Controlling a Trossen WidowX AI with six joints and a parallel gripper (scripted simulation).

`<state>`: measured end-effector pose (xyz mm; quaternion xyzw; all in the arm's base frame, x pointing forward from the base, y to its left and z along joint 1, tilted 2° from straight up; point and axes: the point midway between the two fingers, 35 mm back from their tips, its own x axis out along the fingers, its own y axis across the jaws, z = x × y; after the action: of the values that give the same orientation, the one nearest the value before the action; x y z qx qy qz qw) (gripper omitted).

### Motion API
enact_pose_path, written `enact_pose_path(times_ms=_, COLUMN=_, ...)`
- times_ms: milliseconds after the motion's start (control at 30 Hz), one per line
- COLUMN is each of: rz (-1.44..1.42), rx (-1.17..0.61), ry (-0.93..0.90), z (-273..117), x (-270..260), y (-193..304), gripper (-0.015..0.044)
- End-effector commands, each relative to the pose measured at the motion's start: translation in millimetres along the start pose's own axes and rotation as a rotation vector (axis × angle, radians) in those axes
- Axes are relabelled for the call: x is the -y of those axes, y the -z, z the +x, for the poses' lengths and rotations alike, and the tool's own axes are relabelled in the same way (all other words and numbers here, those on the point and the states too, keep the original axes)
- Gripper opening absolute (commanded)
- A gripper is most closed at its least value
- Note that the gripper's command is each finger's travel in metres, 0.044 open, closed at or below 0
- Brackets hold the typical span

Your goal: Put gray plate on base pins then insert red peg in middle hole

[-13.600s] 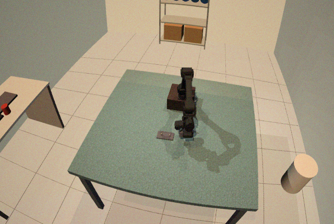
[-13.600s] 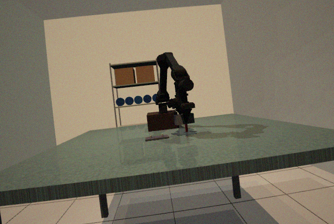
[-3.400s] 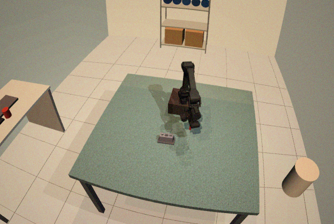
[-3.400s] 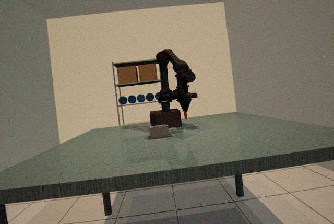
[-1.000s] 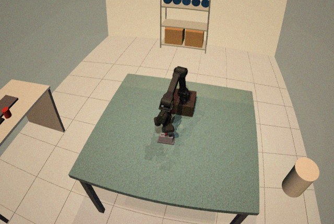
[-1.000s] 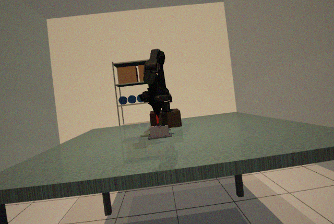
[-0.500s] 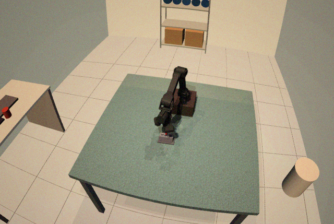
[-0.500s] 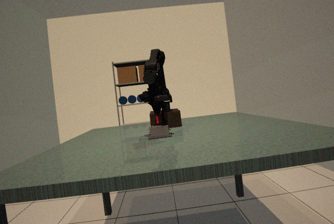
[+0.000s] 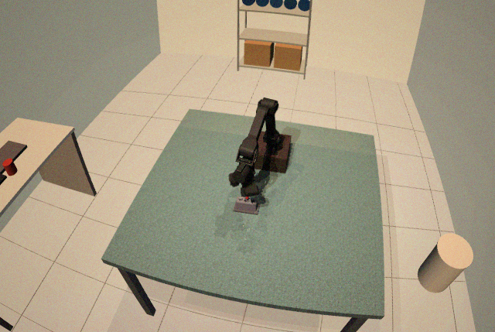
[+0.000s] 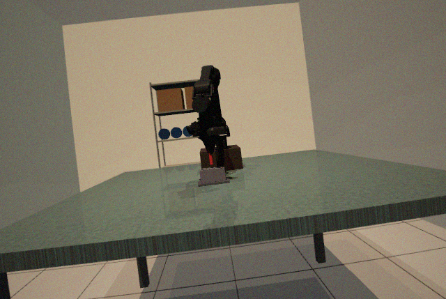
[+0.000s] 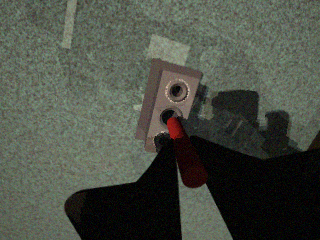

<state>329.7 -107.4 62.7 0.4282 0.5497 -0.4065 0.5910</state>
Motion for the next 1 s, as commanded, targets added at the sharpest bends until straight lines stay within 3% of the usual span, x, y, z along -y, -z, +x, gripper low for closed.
enact_pose_path(times_ms=0, rz=0.004, rx=0.002, ry=-0.002, z=-0.3, x=-0.8, y=-1.8, gripper=0.0)
enact_pose_path(times_ms=967, rz=0.001, rx=0.001, ry=-0.001, z=14.6, x=-0.5, y=-1.0, gripper=0.0)
